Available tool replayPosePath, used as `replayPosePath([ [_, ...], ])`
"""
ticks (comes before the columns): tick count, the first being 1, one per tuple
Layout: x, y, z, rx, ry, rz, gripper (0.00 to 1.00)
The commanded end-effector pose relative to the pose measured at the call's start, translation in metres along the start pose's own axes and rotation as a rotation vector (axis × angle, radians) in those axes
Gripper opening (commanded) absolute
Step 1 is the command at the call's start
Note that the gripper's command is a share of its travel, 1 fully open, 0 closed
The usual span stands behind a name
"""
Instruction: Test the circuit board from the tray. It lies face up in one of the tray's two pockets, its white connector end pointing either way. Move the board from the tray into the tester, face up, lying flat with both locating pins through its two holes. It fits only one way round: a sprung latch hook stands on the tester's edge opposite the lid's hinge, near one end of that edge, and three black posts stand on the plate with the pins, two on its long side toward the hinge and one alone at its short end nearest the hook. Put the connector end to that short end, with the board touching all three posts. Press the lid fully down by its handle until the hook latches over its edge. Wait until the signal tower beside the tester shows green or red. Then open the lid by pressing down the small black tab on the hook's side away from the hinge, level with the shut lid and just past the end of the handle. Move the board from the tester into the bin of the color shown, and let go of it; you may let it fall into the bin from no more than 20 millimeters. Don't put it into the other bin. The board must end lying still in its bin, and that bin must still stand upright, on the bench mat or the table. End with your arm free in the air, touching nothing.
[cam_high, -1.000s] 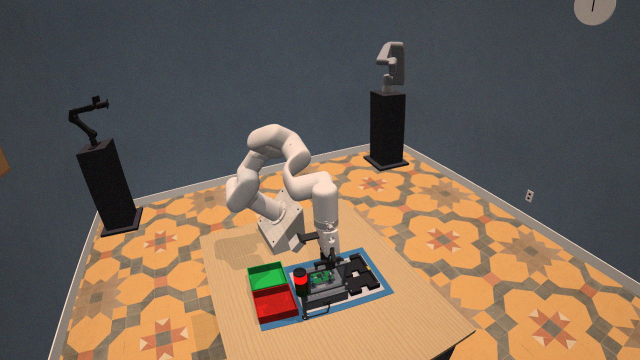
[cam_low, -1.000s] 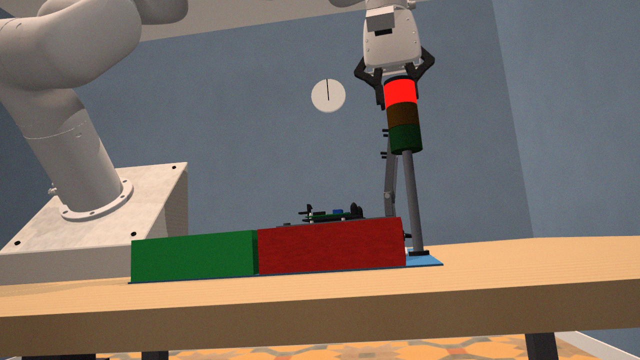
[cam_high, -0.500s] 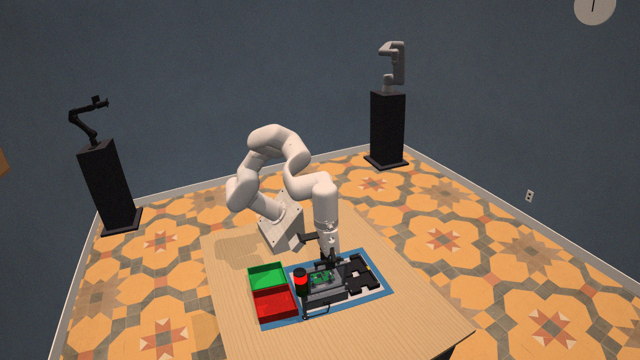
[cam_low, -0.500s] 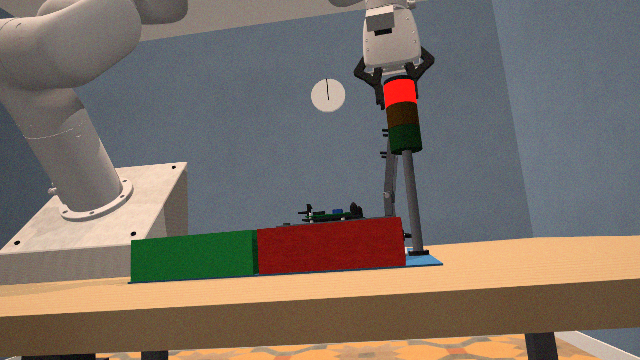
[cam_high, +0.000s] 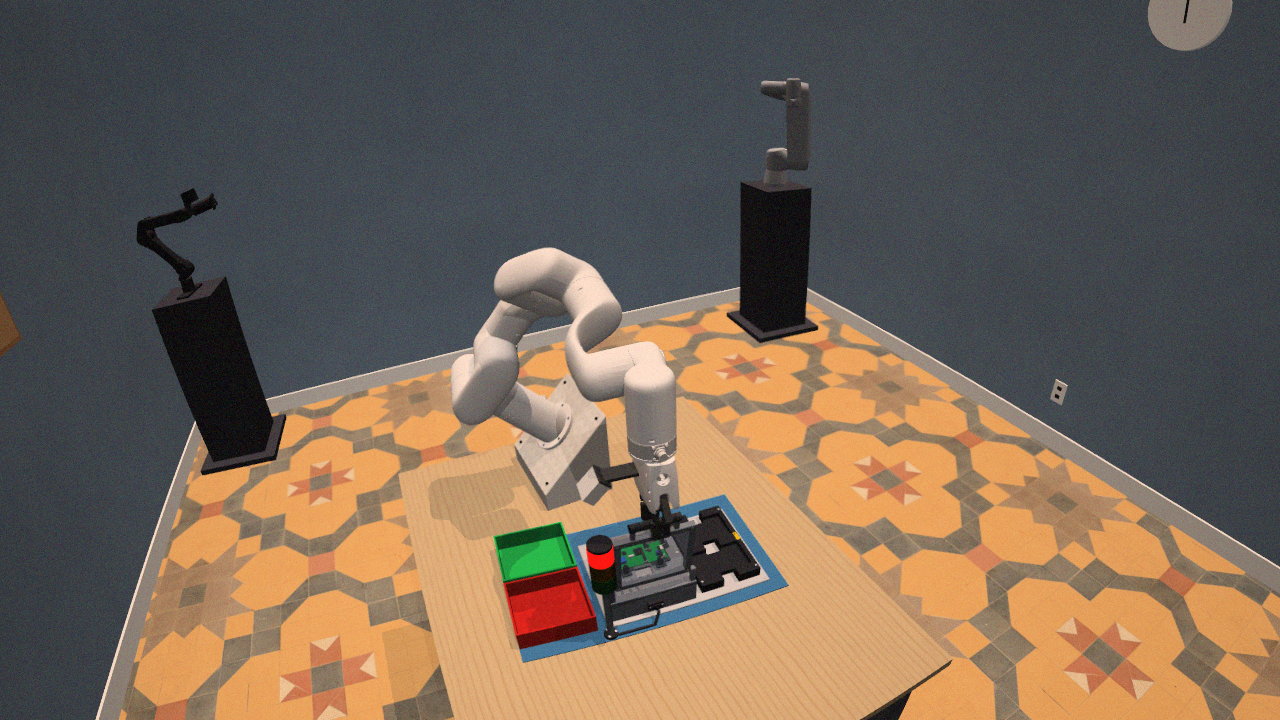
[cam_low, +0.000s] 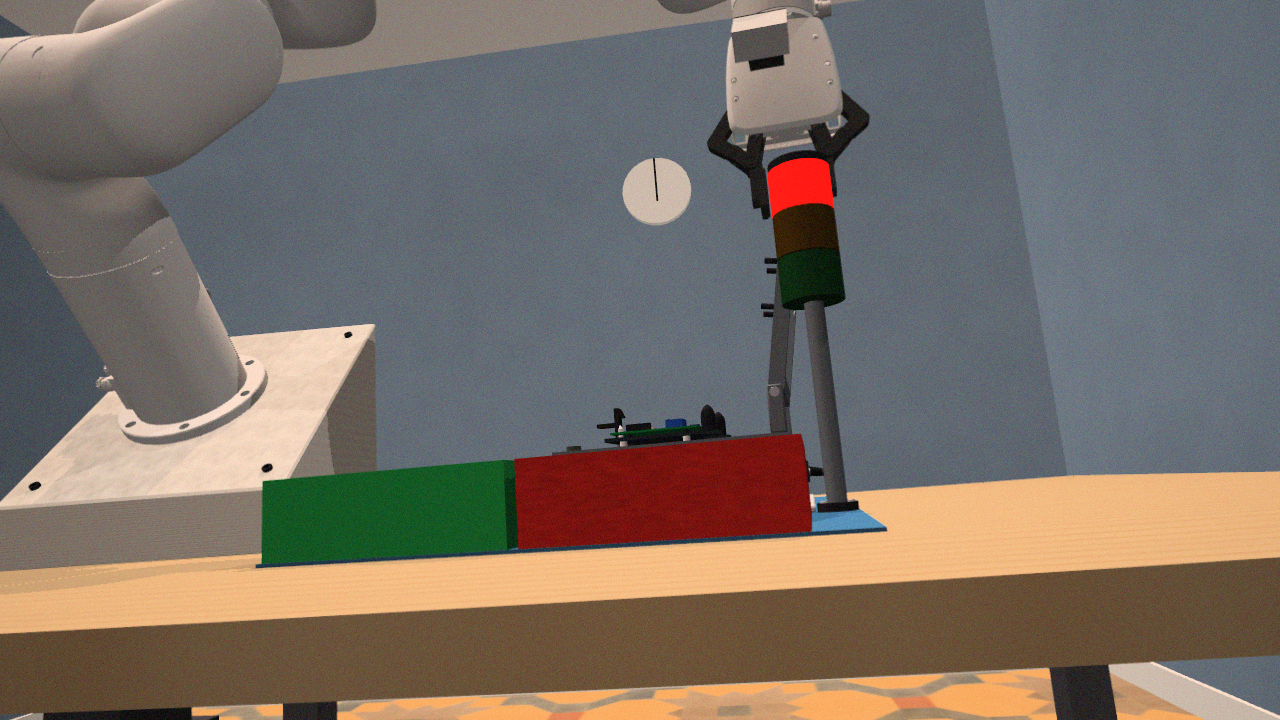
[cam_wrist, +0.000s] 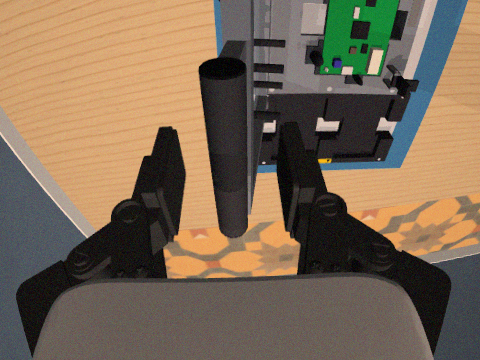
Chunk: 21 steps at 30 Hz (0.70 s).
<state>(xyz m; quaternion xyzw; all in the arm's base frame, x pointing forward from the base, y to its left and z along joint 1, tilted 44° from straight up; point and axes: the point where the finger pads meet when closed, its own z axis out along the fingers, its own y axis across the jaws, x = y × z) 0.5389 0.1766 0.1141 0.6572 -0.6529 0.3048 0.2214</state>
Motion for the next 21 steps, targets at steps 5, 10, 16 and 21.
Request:
replayPosePath([
  [5,0.000,-0.001,-0.026,0.005,-0.002,-0.001,0.51],
  [10,0.000,-0.001,-0.037,0.005,-0.002,-0.001,0.51],
  [16,0.000,-0.001,-0.054,0.005,-0.002,-0.001,0.51],
  [21,0.000,-0.001,-0.057,0.005,-0.002,-0.001,0.51],
])
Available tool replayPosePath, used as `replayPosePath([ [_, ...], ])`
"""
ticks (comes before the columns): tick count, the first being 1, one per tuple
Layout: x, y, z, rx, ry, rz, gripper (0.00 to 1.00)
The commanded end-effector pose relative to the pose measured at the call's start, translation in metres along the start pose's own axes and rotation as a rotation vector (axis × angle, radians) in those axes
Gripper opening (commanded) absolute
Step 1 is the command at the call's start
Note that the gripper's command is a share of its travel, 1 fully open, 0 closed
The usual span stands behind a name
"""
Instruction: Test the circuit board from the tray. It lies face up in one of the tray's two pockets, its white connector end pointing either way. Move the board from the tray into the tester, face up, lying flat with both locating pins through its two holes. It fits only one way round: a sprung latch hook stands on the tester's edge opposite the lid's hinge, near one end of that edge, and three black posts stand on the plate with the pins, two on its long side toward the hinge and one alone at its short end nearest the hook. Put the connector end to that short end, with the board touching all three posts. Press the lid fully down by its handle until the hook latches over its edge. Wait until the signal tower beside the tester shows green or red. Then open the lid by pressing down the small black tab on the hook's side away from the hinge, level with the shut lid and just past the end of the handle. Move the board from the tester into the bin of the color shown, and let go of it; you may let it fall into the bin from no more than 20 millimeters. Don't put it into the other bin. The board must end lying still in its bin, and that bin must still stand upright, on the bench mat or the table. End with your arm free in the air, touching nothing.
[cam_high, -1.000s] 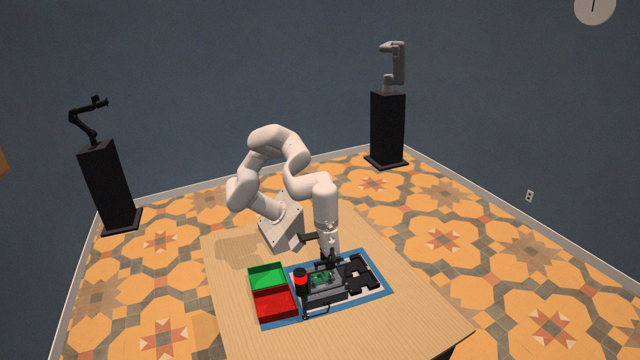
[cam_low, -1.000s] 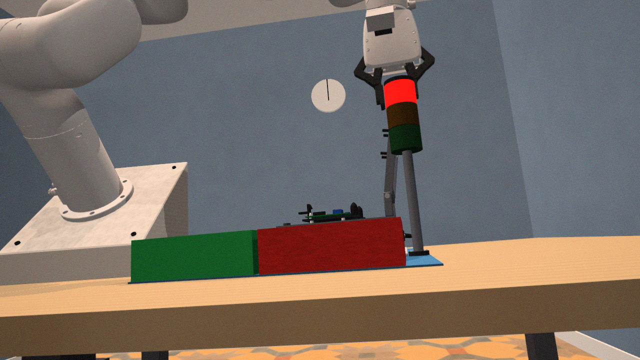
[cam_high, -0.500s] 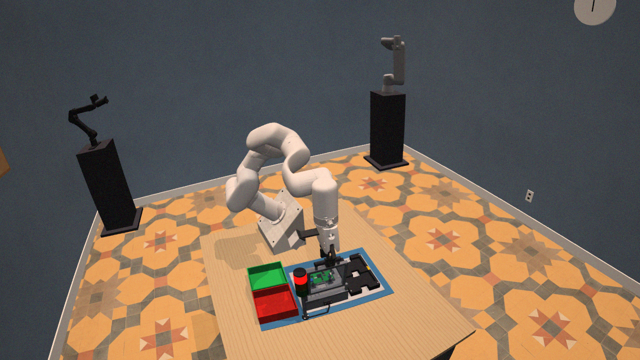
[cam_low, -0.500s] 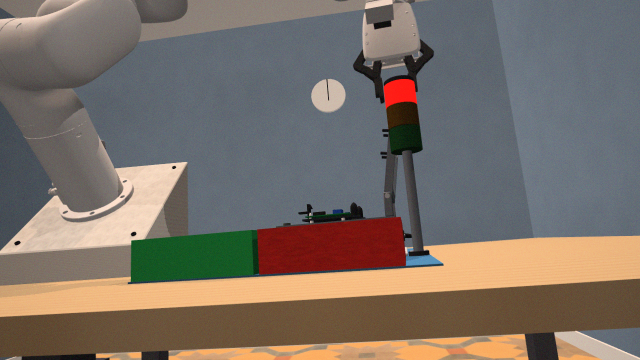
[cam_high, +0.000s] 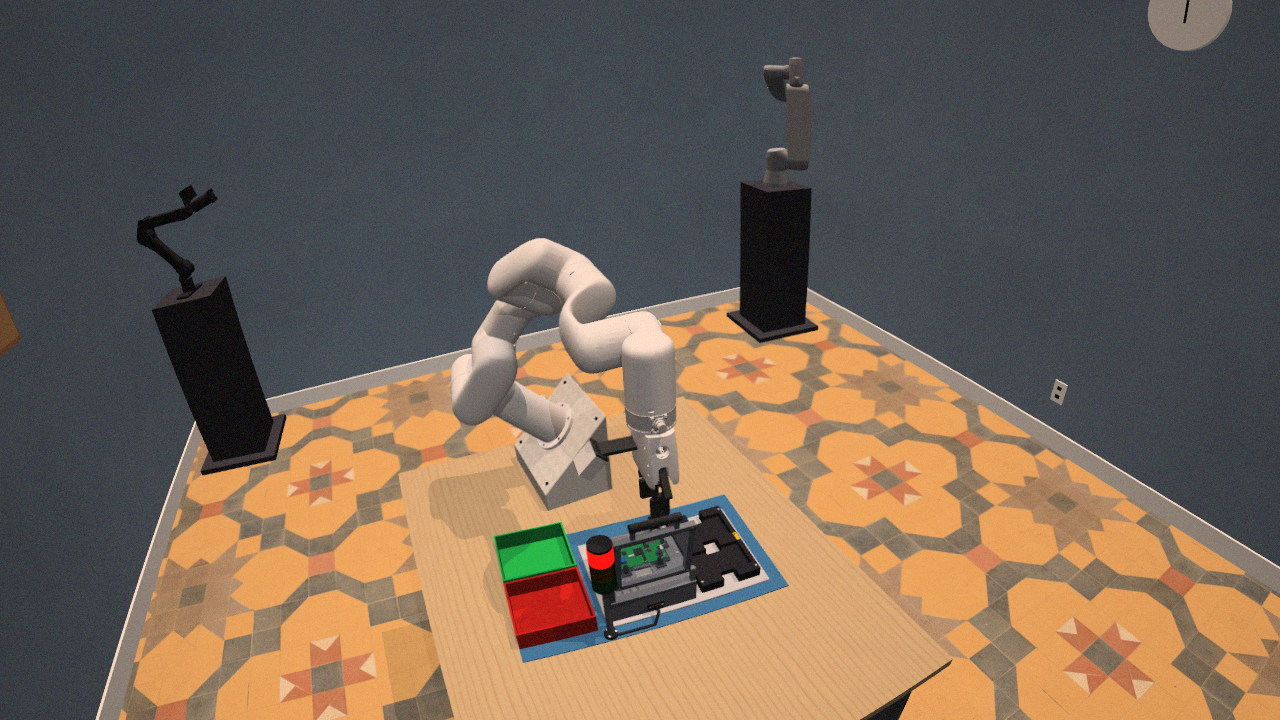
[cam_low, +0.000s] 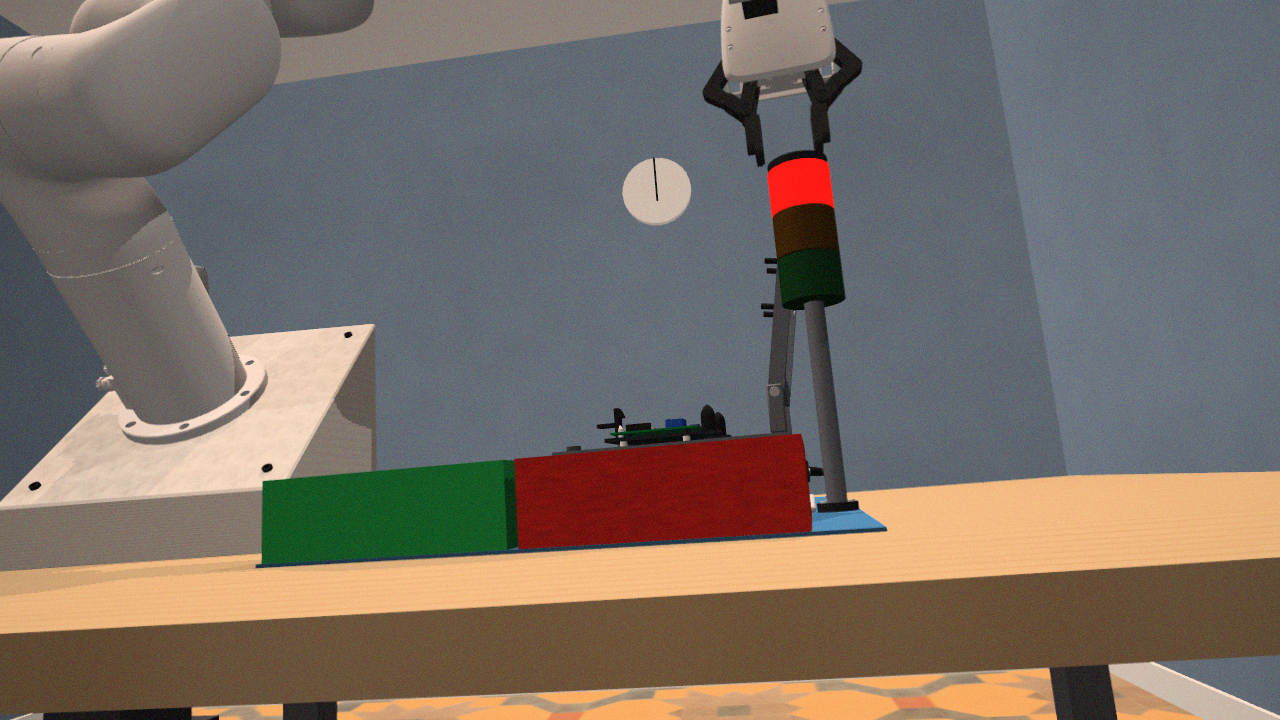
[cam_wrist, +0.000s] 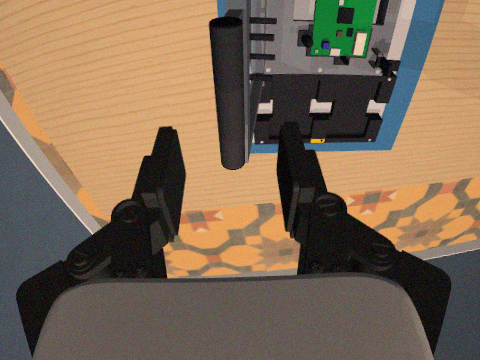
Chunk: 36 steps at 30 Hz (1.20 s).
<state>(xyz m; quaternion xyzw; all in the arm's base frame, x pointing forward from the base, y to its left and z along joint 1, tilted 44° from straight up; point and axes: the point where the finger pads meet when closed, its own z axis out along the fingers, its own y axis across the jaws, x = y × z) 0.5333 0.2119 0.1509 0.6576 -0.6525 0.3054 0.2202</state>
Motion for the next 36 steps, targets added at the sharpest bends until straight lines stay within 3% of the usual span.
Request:
replayPosePath([
  [1,0.000,-0.001,-0.006,0.003,-0.001,-0.001,0.51],
  [2,0.000,-0.001,-0.006,0.003,-0.001,-0.001,1.00],
  [22,0.000,0.007,-0.006,0.003,-0.001,-0.001,1.00],
  [28,0.000,0.032,-0.006,0.003,-0.001,-0.001,1.00],
  [36,0.000,0.086,-0.006,0.003,-0.001,-0.001,1.00],
])
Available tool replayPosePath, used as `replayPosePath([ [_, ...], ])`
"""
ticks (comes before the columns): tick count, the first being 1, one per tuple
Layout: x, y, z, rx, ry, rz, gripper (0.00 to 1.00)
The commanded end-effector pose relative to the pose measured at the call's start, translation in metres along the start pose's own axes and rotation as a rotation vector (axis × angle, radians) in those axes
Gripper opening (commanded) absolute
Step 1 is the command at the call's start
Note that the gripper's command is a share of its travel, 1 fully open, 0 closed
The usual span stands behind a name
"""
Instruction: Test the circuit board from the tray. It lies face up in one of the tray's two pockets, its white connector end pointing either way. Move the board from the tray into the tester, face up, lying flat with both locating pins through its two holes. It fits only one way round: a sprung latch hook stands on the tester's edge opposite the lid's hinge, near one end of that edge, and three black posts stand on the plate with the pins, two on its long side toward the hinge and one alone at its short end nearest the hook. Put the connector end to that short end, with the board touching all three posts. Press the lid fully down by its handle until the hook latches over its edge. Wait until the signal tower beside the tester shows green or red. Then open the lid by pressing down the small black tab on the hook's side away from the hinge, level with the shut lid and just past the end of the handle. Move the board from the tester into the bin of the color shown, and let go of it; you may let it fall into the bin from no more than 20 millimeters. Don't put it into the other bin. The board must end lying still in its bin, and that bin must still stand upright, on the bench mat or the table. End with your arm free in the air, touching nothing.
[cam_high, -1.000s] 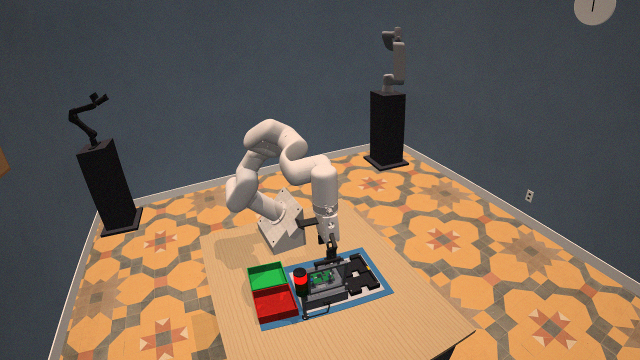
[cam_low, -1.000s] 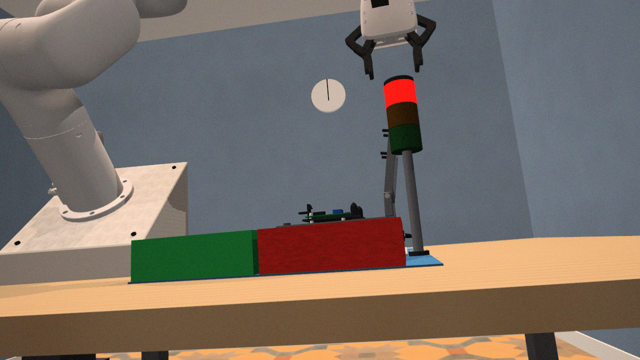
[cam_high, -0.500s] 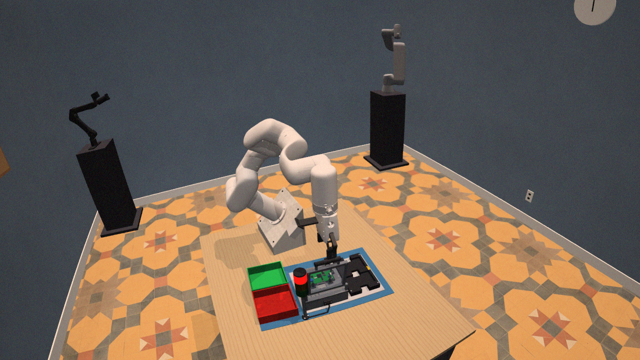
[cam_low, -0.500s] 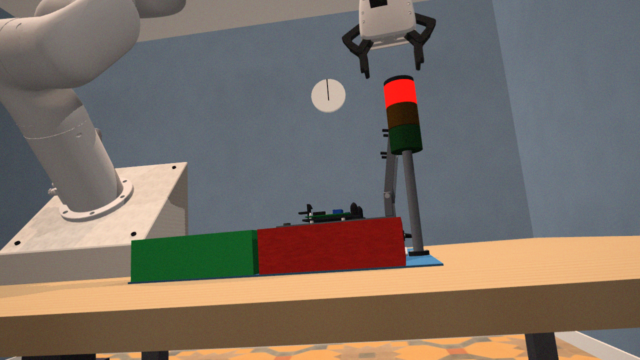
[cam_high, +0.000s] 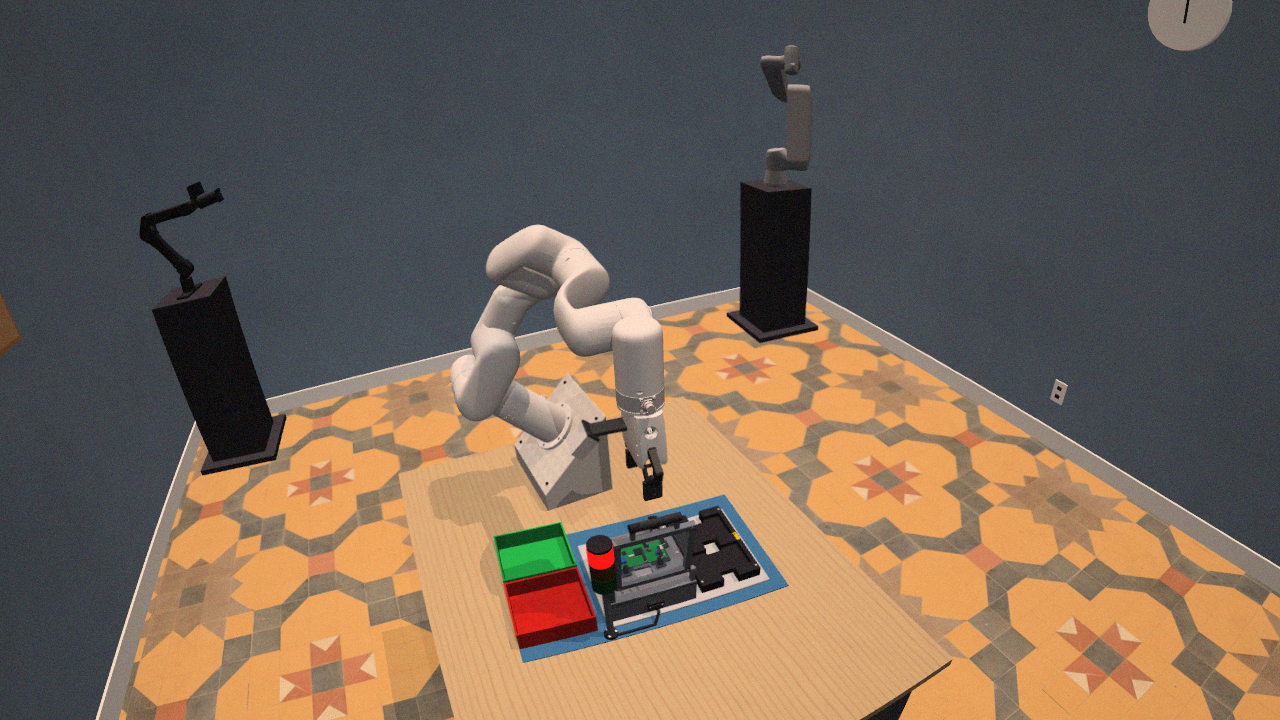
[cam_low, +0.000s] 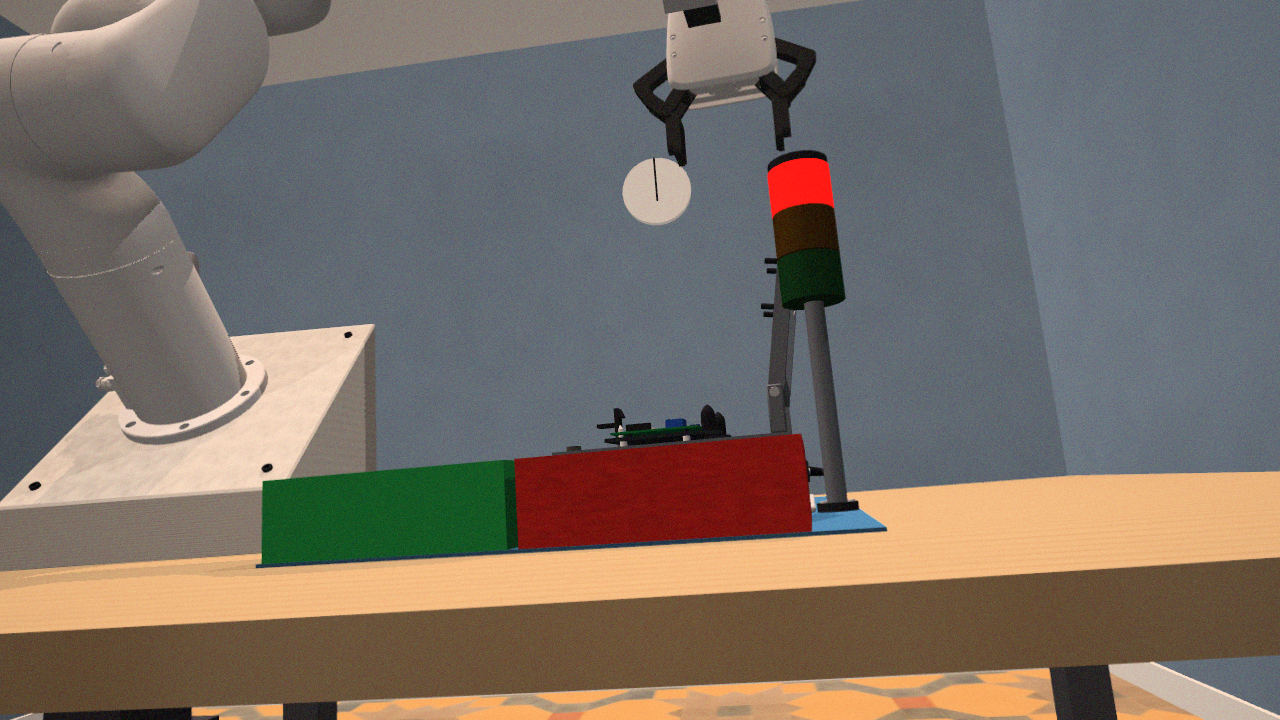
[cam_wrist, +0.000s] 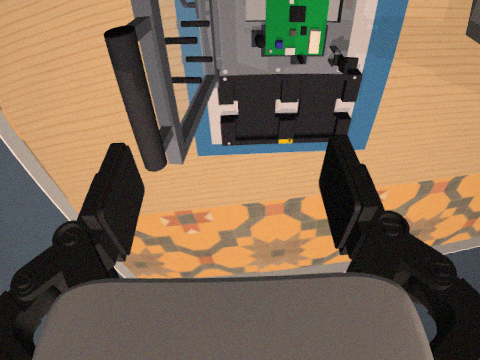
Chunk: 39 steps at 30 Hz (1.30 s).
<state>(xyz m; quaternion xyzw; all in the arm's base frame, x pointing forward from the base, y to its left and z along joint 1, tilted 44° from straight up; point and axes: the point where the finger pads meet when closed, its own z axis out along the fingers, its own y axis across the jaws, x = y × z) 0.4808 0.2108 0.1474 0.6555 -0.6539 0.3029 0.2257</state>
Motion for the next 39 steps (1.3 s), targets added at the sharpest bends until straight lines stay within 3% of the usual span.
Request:
replayPosePath([
  [1,0.000,0.033,-0.003,0.015,-0.006,-0.001,1.00],
  [11,0.000,0.076,-0.002,0.015,-0.006,-0.001,1.00],
  [25,0.000,0.080,0.001,0.015,-0.006,-0.001,1.00],
  [36,0.000,0.080,0.025,0.015,-0.006,-0.001,1.00],
  [39,0.000,0.079,0.040,0.015,-0.006,-0.001,1.00],
])
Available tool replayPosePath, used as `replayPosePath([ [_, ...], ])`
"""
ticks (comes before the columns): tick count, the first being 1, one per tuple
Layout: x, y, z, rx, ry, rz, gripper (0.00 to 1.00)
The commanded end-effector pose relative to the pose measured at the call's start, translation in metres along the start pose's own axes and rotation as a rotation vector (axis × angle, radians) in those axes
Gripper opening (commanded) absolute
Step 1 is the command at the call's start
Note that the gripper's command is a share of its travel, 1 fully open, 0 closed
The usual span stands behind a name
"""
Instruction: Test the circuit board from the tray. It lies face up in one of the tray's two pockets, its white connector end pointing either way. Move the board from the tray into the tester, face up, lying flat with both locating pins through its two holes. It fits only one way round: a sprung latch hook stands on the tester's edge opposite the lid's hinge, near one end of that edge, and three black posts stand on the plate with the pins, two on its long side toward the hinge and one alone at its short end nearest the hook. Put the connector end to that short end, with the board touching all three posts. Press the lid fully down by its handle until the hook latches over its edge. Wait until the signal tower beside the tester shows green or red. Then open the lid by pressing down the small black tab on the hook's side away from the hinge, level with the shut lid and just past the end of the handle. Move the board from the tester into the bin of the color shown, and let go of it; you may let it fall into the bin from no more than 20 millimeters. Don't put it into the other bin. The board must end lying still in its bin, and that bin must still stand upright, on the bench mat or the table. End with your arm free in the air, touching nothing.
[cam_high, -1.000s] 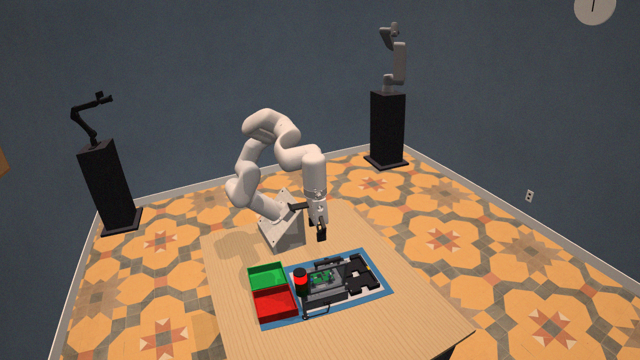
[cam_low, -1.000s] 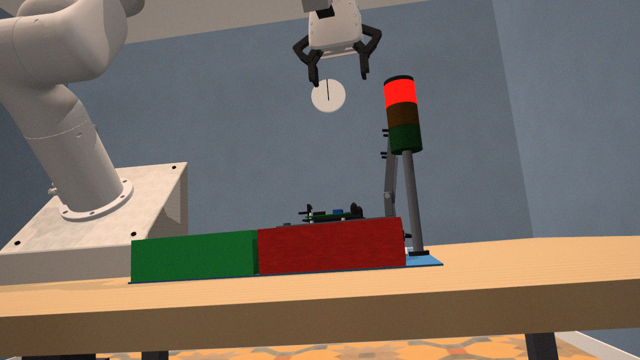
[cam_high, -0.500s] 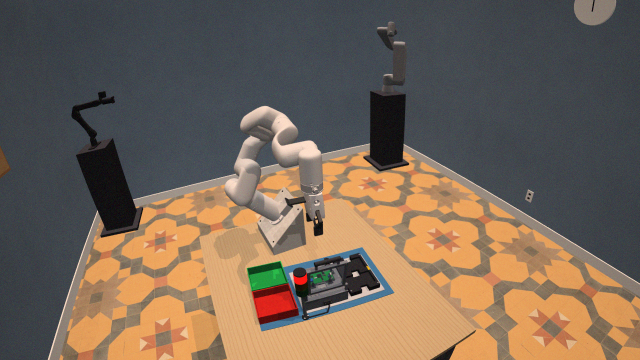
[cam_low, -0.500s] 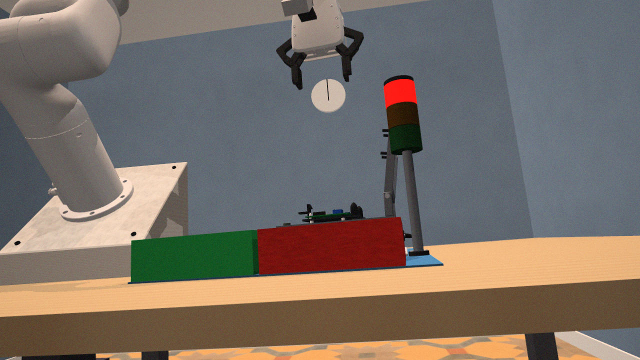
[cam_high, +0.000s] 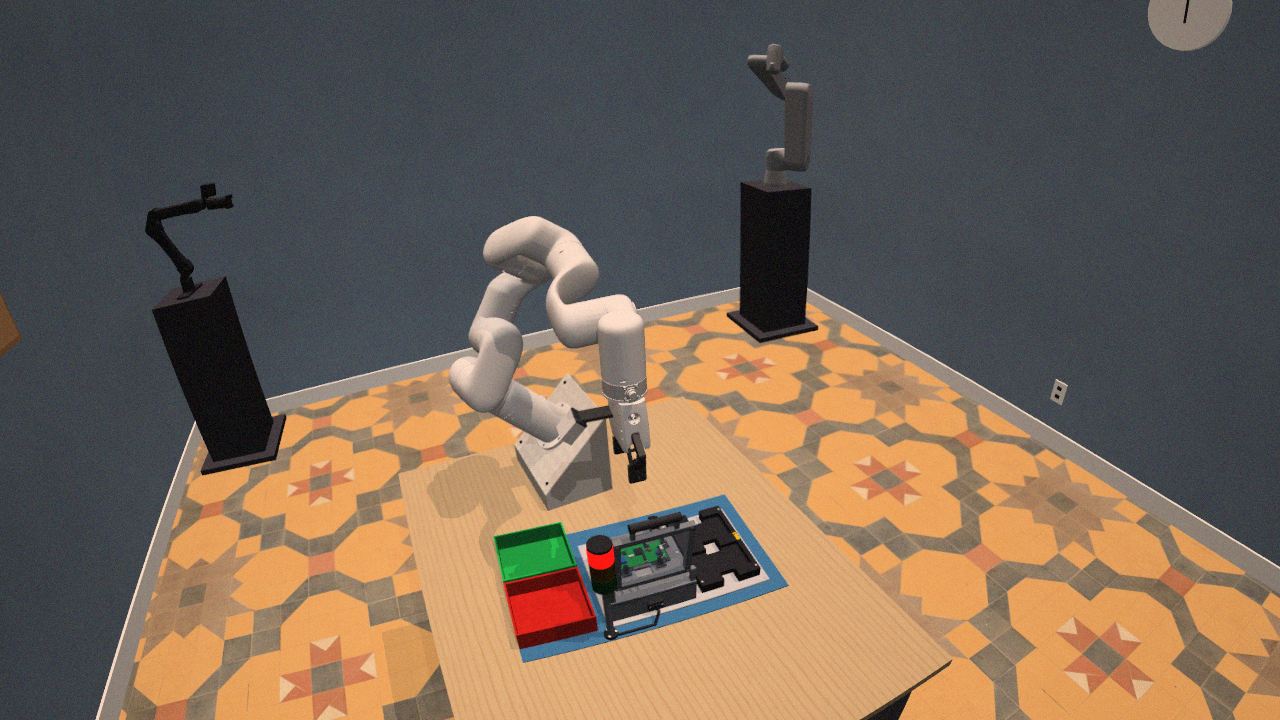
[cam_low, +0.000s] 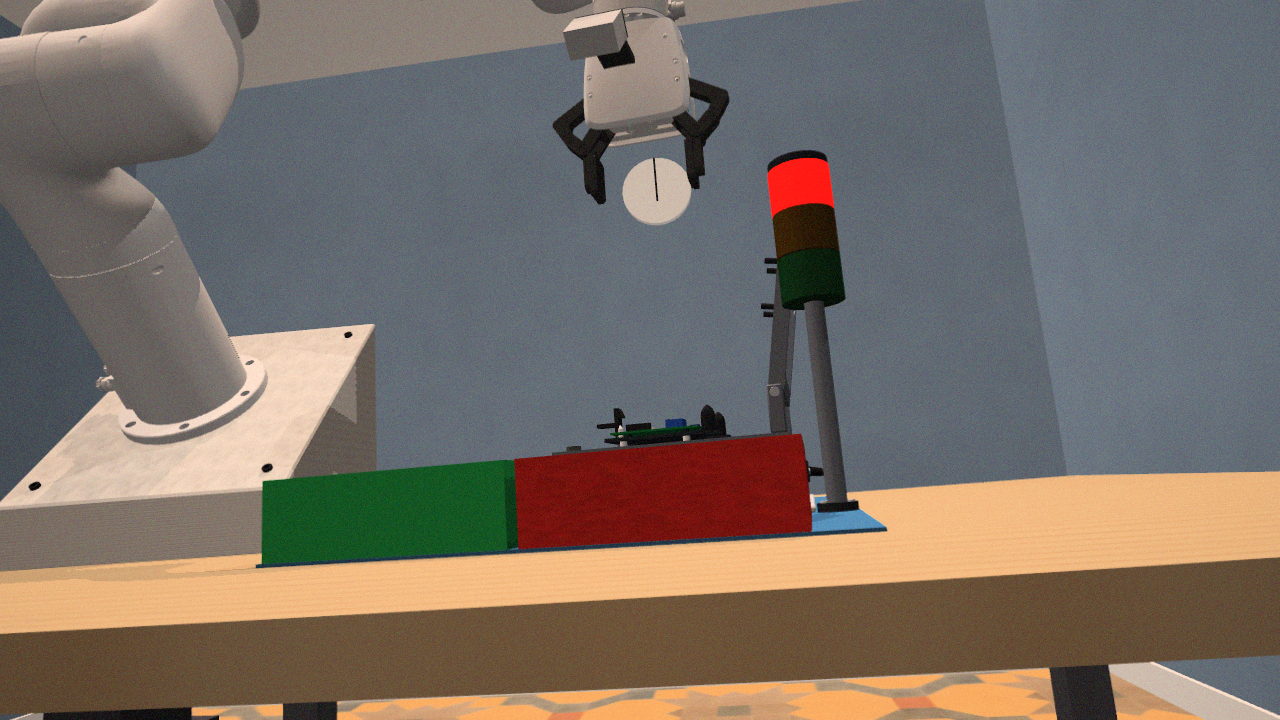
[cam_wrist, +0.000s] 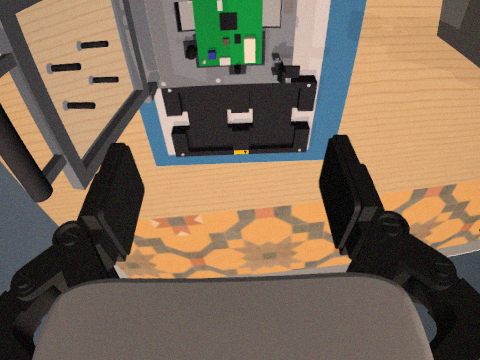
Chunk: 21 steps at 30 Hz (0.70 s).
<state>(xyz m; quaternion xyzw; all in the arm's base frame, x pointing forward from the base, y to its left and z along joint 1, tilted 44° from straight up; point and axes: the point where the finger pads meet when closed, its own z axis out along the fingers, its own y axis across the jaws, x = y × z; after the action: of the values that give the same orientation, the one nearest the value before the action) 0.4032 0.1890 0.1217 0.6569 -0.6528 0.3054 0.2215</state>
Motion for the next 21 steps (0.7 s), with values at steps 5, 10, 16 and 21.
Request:
replayPosePath([
  [5,-0.001,-0.001,0.047,0.005,-0.003,-0.001,1.00],
  [10,-0.001,-0.001,0.085,0.005,-0.003,-0.001,1.00],
  [16,-0.001,-0.002,0.112,0.005,-0.003,-0.001,1.00],
  [21,-0.001,-0.002,0.140,0.005,-0.003,-0.001,1.00],
])
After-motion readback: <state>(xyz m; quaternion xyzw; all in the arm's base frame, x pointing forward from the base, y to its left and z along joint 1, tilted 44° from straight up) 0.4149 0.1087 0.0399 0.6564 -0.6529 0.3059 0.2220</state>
